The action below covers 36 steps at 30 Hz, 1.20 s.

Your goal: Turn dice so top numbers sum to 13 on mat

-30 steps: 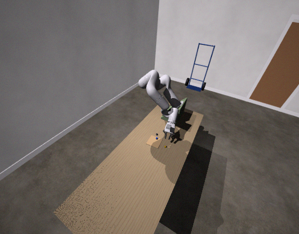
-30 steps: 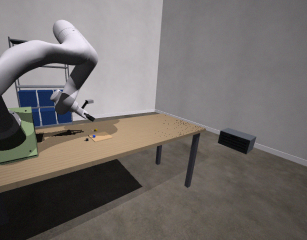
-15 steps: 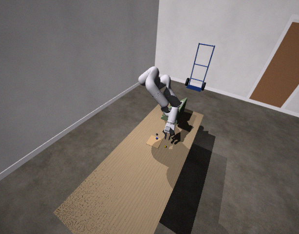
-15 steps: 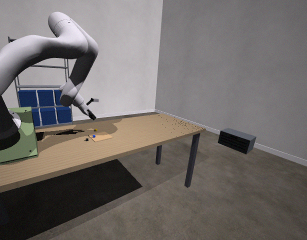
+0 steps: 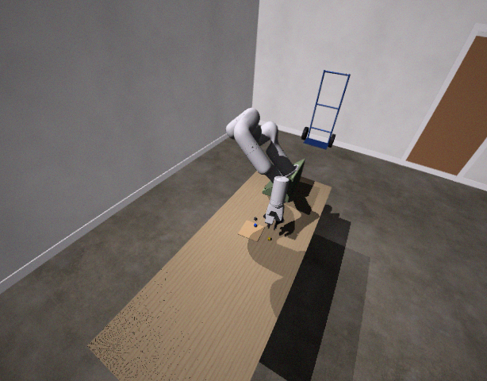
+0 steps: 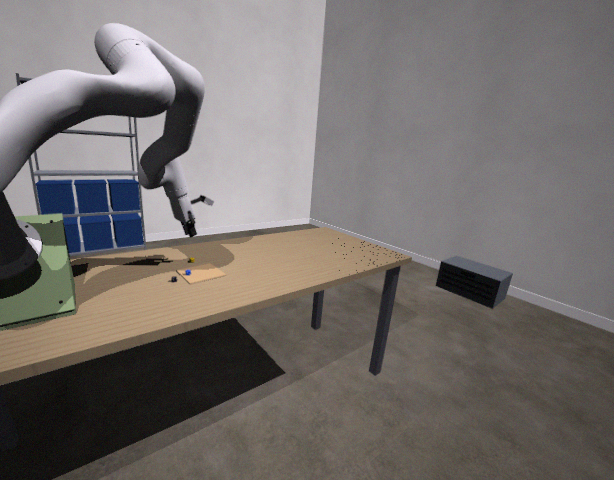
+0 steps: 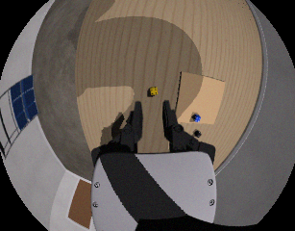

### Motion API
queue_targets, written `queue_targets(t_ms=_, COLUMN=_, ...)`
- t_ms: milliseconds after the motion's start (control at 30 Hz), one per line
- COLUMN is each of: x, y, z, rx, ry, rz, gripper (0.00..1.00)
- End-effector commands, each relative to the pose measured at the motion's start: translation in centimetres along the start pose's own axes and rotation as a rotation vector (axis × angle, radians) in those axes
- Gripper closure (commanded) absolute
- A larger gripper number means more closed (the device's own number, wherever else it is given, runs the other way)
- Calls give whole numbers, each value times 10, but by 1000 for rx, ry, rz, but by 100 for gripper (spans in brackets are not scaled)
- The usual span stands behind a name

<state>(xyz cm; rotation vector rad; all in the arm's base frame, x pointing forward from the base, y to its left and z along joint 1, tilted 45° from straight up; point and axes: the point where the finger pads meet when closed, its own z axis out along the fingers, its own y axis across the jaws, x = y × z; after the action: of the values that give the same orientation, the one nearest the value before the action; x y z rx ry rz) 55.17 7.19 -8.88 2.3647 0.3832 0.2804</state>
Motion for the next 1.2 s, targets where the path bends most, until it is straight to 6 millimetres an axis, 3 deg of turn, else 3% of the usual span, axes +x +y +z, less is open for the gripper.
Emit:
queue_targets(t_ms=0, x=10, y=2, z=-1, rx=-23, ry=-169, rz=-8, gripper=69)
queue_targets(t_ms=400, x=17, y=1, z=-3, rx=-19, ry=-279, rz=-8, gripper=69)
queue_targets(t_ms=433, x=17, y=1, z=-3, rx=-19, ry=-279, rz=-8, gripper=0)
queue_targets(t_ms=933, x=17, y=1, z=-3, rx=-17, ry=-279, rz=-20, gripper=0)
queue_targets(t_ms=1167, x=16, y=2, z=-1, rx=0, ry=-279, rz=-143, gripper=0)
